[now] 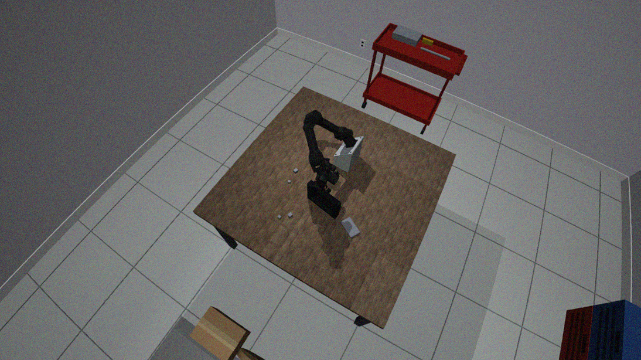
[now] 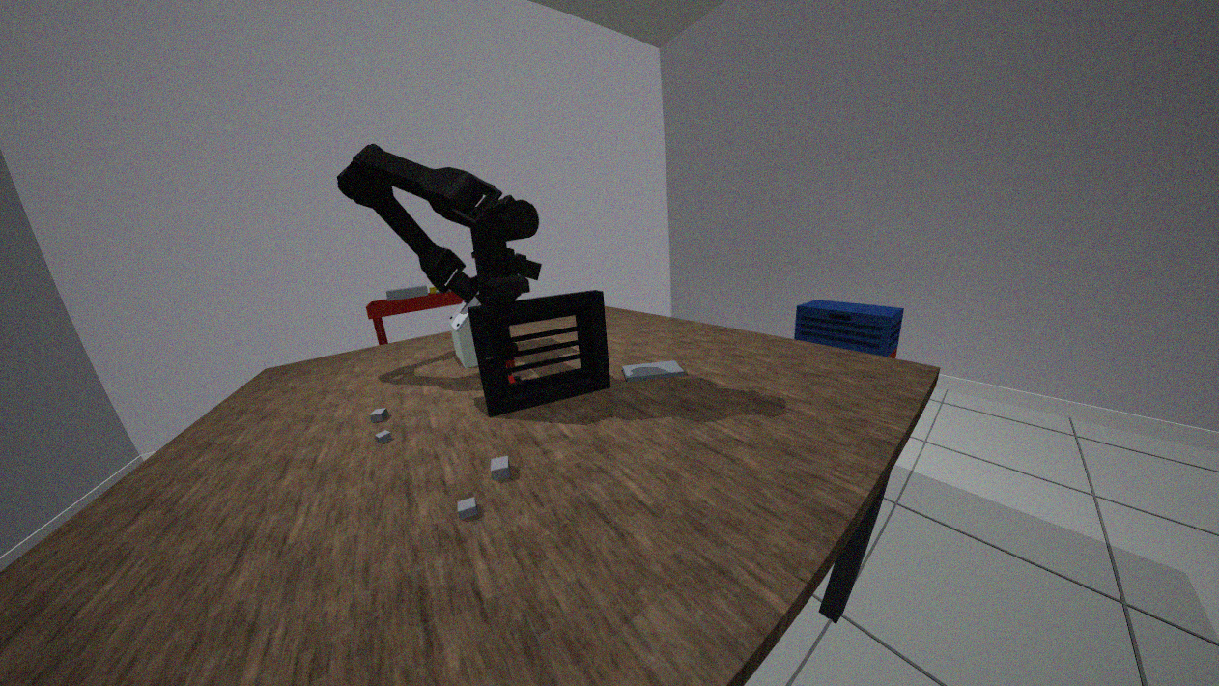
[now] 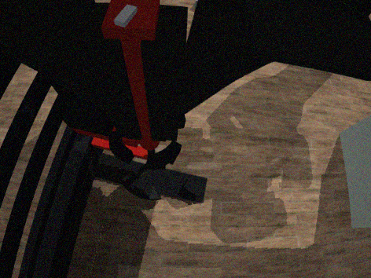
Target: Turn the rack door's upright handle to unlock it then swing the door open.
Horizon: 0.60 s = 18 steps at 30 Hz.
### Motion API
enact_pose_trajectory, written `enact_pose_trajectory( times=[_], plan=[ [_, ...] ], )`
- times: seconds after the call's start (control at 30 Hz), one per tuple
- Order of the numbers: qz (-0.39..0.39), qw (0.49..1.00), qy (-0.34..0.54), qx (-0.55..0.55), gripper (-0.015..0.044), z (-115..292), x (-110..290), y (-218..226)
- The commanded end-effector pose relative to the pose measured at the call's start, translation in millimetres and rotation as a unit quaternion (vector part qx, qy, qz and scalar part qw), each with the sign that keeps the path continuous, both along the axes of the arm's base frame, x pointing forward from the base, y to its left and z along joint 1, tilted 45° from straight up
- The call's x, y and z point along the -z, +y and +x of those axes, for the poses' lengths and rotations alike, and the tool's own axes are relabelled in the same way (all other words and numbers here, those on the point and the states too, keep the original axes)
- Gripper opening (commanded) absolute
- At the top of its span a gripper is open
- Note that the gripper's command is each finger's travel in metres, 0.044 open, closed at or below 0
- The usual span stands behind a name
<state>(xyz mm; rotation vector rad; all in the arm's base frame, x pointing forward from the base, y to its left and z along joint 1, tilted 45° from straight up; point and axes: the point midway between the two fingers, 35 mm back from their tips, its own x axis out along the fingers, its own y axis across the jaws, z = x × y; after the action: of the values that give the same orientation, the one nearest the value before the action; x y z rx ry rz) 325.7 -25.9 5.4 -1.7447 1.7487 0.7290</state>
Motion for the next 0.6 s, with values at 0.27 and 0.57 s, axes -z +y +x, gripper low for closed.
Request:
enact_pose_trajectory(
  times=[0.27,0.57],
  plan=[
    [-0.001,1.0,0.001,-0.001,0.0066,0.5,-0.5,-0.1],
    [-0.001,1.0,-0.001,0.0,0.0027,0.4,-0.5,0.0]
  ],
)
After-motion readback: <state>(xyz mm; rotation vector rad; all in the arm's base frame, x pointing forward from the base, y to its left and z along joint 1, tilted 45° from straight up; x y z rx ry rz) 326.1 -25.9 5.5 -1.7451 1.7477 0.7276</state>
